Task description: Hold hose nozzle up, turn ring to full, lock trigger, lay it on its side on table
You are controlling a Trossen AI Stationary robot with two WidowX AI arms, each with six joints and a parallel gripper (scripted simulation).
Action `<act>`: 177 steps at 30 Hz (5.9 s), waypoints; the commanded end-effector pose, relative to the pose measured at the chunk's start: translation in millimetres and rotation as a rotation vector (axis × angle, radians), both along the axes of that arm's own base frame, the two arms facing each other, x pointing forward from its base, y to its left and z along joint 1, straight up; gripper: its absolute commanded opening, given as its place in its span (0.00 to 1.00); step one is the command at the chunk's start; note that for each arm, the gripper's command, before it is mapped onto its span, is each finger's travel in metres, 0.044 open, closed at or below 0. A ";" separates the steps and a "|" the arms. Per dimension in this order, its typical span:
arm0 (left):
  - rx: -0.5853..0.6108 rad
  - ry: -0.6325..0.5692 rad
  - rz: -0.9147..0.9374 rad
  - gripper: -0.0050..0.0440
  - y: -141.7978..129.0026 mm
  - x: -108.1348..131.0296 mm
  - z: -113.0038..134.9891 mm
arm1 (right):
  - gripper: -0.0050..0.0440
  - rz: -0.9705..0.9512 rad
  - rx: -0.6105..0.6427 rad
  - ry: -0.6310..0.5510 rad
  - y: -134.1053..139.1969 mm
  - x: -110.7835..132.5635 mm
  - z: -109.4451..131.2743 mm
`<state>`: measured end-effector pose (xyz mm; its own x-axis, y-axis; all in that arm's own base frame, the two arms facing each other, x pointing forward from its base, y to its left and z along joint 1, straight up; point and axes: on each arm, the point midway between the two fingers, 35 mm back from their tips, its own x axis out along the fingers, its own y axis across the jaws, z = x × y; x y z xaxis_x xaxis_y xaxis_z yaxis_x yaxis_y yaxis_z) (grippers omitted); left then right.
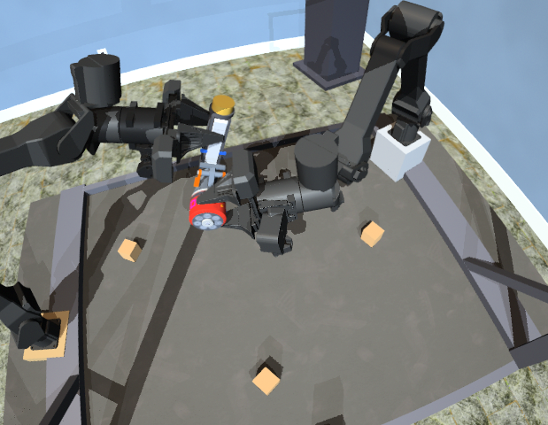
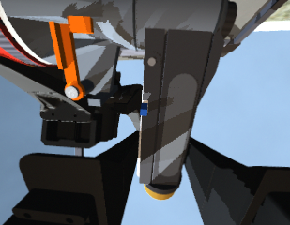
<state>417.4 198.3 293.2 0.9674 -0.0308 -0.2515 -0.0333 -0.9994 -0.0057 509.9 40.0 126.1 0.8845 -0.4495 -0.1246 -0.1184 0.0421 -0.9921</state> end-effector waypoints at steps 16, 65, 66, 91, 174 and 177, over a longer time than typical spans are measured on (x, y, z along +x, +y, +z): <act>0.019 -0.029 0.002 0.44 -0.6 -1.0 13.7 | 0.94 0.003 -0.090 -0.168 0.4 0.5 -3.8; 0.019 -0.029 0.002 0.44 -0.6 -1.0 13.7 | 0.94 0.001 -0.084 -0.174 31.7 -63.4 -4.1; 0.019 -0.029 0.002 0.44 -0.6 -1.0 13.7 | 0.94 0.001 -0.084 -0.174 33.3 -66.4 -4.4; 0.019 -0.028 0.002 0.44 -0.6 -1.0 13.5 | 0.94 -0.001 -0.084 -0.169 44.7 -91.0 -7.9; 0.018 -0.027 0.002 0.44 -0.4 -0.8 12.7 | 0.94 0.006 0.146 0.188 44.2 -75.7 61.1; 0.018 -0.027 0.002 0.44 -0.4 -0.8 12.7 | 0.94 -0.002 0.157 0.219 41.6 -80.6 62.6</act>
